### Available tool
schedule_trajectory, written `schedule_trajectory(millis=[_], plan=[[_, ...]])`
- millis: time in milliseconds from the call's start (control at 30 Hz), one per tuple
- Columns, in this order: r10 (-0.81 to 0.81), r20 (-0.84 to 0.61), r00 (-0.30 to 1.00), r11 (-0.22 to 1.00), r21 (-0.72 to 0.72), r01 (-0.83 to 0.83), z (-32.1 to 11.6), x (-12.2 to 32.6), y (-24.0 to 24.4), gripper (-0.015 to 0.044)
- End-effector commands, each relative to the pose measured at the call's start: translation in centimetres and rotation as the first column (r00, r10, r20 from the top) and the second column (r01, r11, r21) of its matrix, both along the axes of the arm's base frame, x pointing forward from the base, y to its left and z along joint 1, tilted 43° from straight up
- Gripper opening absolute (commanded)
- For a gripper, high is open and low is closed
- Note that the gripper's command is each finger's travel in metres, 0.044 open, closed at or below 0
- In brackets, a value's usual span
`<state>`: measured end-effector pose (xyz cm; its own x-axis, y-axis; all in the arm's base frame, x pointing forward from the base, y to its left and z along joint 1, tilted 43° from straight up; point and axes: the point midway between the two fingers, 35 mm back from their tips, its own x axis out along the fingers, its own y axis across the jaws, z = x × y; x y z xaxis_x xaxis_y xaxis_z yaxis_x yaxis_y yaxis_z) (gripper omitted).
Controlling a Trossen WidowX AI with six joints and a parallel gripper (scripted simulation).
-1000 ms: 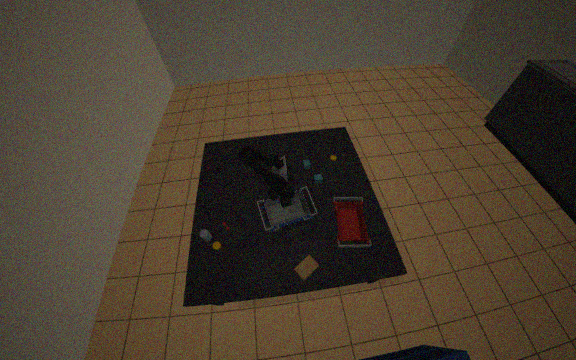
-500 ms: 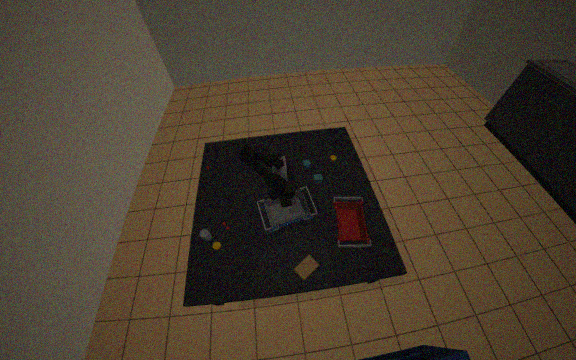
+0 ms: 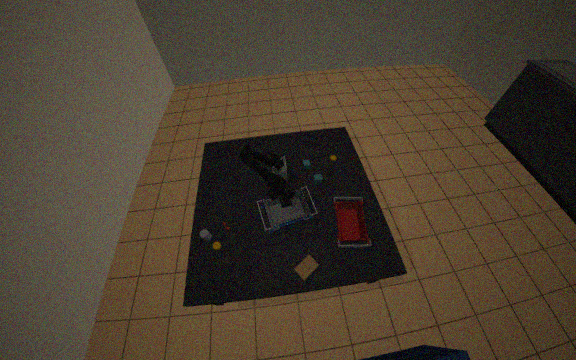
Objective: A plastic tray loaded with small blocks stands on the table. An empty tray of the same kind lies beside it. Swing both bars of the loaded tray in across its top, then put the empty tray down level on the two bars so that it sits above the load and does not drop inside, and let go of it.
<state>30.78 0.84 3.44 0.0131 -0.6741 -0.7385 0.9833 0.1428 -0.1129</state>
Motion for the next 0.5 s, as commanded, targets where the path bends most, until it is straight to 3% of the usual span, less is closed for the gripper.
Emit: schedule_trajectory(millis=[0,467], plan=[[-0.012,-0.025,1.0,1.0,-0.005,0.012,-0.3,-0.5,-0.6,0.0],[-0.012,-0.025,1.0,1.0,-0.006,0.012,-0.9,-0.8,-1.2,0.0]])
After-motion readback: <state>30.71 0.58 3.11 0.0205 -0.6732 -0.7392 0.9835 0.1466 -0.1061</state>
